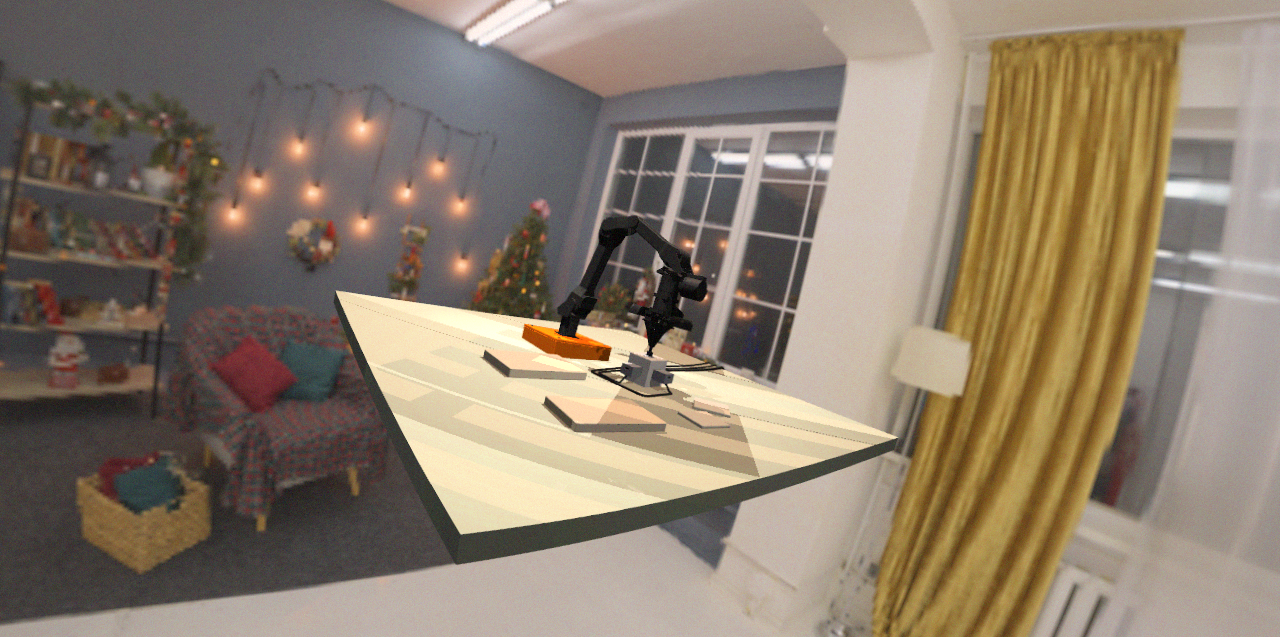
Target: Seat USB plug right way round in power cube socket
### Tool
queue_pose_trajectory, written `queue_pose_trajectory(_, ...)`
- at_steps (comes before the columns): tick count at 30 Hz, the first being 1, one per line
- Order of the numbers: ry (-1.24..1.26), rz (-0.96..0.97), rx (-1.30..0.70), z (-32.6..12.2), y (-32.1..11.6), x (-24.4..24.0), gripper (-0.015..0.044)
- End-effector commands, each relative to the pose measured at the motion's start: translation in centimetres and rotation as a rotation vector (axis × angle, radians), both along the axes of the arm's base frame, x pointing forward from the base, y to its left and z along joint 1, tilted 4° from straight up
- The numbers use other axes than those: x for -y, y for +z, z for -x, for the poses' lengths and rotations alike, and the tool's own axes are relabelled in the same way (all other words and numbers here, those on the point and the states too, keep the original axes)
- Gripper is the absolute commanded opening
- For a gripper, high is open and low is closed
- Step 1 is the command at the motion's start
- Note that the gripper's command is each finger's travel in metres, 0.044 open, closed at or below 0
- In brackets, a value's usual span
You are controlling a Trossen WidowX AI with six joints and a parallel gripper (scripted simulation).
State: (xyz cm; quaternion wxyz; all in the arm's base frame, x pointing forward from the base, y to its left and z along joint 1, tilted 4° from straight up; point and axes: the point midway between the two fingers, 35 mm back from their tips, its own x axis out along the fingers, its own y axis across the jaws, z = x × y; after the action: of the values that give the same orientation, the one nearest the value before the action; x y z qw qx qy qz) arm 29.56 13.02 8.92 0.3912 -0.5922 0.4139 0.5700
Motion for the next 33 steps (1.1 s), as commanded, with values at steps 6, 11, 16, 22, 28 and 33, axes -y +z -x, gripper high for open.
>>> queue_pose_trajectory(6, 0.000, 0.000, 0.000, 0.00, -0.01, 0.00, 0.0026)
queue_pose_trajectory(11, 0.000, 0.000, 0.000, 0.00, -0.01, 0.00, 0.0095)
queue_pose_trajectory(16, 0.000, 0.000, 0.000, 0.00, -0.01, 0.00, 0.0095)
queue_pose_trajectory(22, 0.000, 0.000, 0.000, 0.00, -0.01, 0.00, 0.0095)
queue_pose_trajectory(28, 0.000, 0.000, 0.001, -0.03, 0.07, -0.01, 0.0095)
queue_pose_trajectory(33, 0.000, 0.000, 0.001, -0.04, 0.57, 0.02, 0.0095)
